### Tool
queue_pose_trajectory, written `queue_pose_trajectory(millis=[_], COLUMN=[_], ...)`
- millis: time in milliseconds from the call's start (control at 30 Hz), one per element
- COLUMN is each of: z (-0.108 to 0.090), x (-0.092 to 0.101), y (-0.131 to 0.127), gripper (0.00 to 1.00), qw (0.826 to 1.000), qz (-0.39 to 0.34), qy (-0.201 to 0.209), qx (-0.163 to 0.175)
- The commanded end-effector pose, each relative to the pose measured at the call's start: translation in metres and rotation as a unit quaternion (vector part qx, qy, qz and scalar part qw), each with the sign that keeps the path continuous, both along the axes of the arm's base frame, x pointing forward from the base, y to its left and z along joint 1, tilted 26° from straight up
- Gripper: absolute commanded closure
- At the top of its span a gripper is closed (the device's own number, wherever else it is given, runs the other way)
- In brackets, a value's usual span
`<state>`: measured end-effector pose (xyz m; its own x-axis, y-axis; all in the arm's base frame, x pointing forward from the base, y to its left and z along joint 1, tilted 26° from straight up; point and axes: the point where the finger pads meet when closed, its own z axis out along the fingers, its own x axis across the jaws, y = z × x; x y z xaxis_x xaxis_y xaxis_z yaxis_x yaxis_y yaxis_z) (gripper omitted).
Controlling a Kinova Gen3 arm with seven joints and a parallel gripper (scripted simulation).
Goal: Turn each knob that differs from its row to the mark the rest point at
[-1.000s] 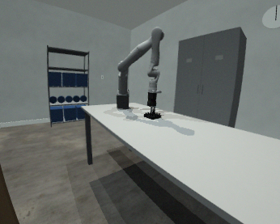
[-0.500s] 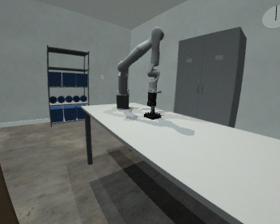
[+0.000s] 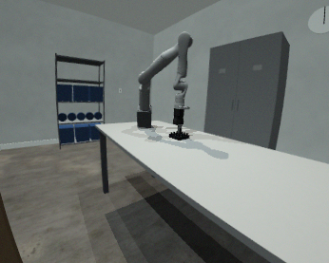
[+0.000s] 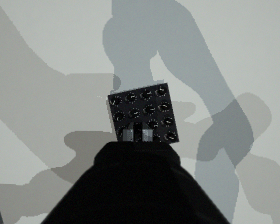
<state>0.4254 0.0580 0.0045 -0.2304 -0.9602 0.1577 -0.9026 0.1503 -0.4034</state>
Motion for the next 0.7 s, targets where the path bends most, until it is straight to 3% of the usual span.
queue_pose_trajectory(millis=[0, 667], z=[0.0004, 0.0004], x=[0.0002, 0.0002], y=[0.0004, 0.0004], gripper=[0.70, 0.70], qw=[1.000, 1.000], qz=[0.000, 0.016], qy=[0.000, 0.004], qx=[0.000, -0.006])
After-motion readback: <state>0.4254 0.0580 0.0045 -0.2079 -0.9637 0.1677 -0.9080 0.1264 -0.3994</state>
